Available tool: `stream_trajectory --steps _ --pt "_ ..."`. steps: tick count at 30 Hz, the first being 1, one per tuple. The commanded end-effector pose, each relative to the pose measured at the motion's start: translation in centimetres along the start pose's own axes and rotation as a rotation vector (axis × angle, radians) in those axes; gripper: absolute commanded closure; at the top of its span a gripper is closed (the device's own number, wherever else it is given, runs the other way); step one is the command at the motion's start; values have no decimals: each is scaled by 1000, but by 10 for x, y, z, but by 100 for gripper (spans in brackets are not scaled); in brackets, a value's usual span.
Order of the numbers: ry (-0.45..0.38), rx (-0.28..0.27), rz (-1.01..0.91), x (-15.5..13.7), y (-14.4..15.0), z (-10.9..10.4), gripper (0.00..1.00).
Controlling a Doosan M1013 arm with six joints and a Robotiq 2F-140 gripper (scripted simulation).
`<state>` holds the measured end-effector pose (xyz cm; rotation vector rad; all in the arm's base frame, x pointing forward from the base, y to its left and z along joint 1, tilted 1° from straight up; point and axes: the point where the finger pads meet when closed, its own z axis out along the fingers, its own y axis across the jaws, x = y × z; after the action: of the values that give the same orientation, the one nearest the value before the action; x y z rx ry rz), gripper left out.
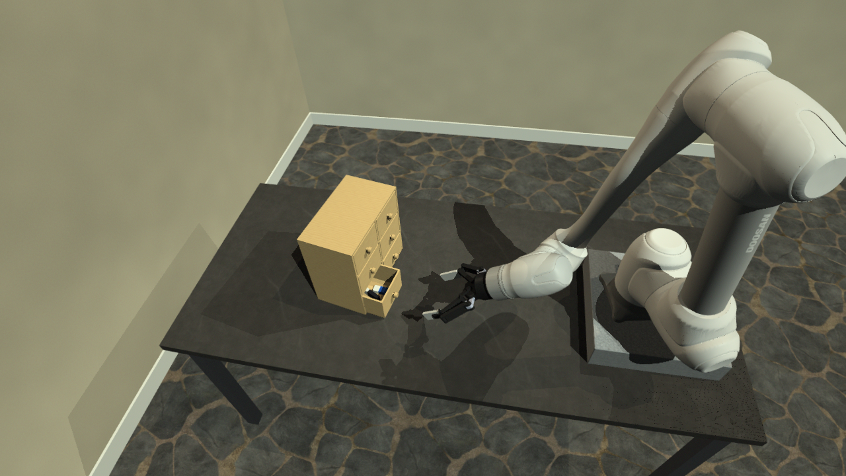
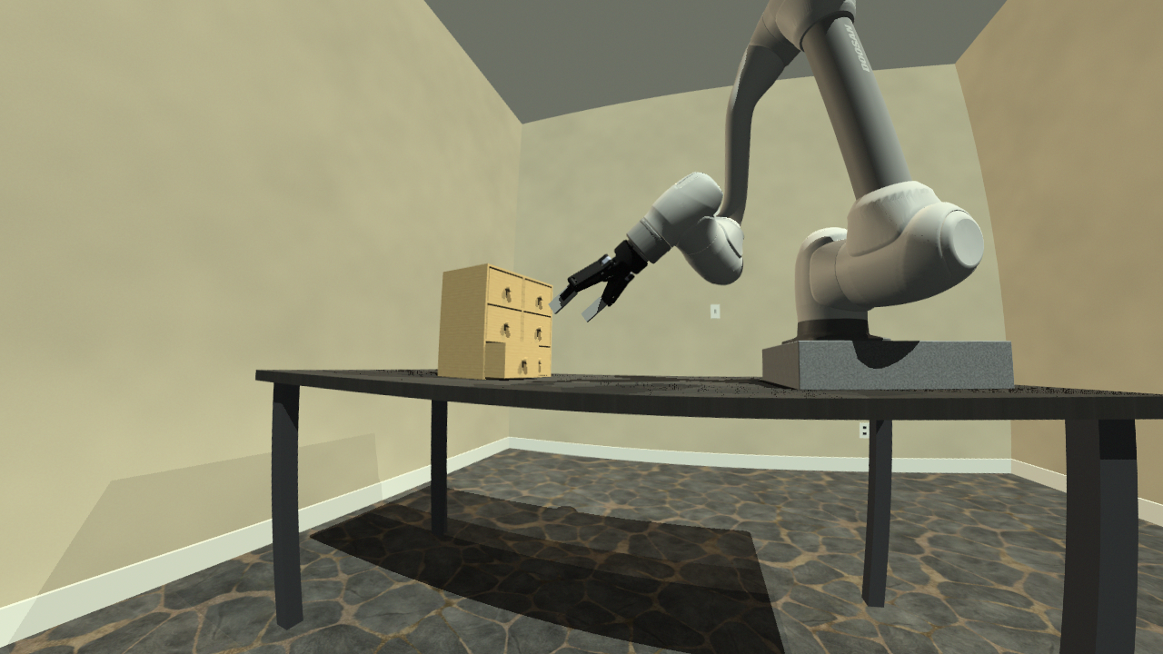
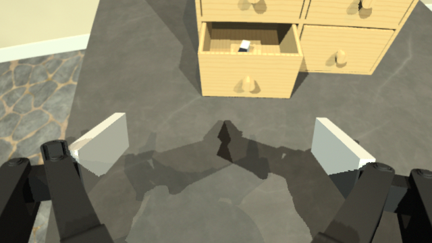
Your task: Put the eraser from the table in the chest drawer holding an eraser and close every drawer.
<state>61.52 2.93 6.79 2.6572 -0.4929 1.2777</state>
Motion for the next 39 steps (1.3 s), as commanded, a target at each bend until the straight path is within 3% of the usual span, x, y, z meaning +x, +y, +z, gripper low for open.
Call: stream_trajectory --steps 1,34,39 --pt "-73 -20 1 4 1 0 0" --pt "-431 -20 4 13 1 -7 0" --pt "-521 -19 5 15 1 -9 0"
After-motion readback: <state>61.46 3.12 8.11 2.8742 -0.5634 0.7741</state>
